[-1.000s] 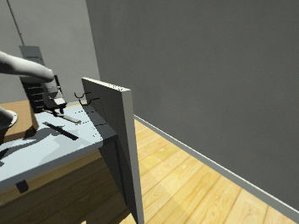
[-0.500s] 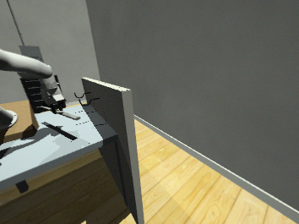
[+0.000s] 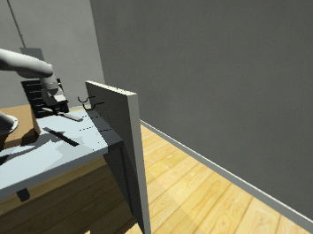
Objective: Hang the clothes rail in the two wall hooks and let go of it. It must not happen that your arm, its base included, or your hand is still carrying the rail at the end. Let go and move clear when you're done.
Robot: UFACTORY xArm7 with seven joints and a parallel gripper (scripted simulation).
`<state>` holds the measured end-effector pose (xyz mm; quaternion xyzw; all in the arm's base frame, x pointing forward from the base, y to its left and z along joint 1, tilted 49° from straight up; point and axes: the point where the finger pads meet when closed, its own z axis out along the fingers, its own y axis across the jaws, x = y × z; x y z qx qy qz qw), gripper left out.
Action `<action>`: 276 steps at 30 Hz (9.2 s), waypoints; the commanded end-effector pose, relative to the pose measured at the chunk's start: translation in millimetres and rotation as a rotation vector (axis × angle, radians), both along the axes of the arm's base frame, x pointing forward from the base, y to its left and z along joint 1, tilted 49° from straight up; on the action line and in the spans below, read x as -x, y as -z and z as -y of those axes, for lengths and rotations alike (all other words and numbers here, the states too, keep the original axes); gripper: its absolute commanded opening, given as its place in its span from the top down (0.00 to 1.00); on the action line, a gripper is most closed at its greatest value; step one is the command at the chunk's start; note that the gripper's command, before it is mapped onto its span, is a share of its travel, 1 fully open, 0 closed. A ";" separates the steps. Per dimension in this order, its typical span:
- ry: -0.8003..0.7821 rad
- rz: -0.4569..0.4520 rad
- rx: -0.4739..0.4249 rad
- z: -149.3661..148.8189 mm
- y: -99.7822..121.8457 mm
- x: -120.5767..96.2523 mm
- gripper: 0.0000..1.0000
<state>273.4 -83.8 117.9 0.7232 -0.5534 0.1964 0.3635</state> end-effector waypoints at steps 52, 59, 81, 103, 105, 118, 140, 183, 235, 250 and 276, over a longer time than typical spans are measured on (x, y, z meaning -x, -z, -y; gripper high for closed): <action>-0.002 0.003 -0.001 -61.3 -54.1 -10.5 1.00; -0.002 0.003 -0.001 -70.0 -61.8 -11.8 1.00; -0.002 0.003 -0.001 -89.5 -79.1 -14.8 1.00; -0.002 0.003 -0.001 -103.1 -62.0 -24.9 1.00; -0.002 0.003 -0.001 -105.4 -59.1 -26.6 1.00; -0.003 0.003 -0.002 -120.2 -40.6 -37.5 1.00; -0.003 0.003 -0.002 -140.6 -15.0 -52.6 1.00; -0.003 0.003 -0.002 -167.2 18.3 -72.2 1.00; 0.139 0.162 0.023 -167.2 18.4 -72.2 1.00; 0.182 0.210 0.030 -167.2 18.4 -72.2 1.00; 0.247 0.283 0.042 -167.2 18.3 -72.3 1.00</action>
